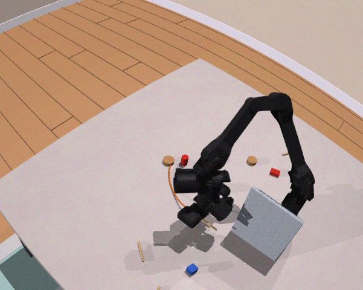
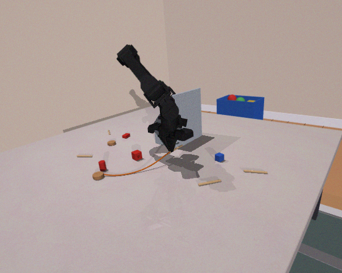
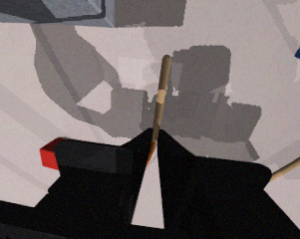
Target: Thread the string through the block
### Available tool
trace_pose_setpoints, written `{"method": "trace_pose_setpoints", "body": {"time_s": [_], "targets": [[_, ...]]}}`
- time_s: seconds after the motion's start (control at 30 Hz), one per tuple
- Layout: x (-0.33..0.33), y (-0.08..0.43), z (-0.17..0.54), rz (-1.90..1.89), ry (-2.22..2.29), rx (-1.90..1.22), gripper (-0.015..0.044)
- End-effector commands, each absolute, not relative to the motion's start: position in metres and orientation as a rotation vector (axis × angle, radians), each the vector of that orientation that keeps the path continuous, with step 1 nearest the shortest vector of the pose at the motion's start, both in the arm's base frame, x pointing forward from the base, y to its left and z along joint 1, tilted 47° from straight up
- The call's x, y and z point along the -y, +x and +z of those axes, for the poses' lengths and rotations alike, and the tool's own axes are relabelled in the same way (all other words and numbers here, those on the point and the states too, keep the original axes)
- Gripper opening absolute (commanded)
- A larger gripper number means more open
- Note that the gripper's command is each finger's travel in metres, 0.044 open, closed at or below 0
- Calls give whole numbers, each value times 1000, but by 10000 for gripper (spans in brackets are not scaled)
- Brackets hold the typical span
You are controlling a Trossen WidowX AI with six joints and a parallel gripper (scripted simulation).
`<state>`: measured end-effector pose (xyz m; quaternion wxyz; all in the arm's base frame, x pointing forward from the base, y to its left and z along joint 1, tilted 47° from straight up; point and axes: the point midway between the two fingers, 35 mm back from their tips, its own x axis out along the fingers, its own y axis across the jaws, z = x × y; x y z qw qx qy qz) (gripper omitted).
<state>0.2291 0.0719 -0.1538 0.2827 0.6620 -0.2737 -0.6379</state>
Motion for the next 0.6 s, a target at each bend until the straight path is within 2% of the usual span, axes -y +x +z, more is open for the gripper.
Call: {"method": "trace_pose_setpoints", "body": {"time_s": [0.0, 0.57], "targets": [[-78, 230, -150, -1711, 1784, 734, 0], [-85, 228, -140, -1707, 1774, 733, 0]]}}
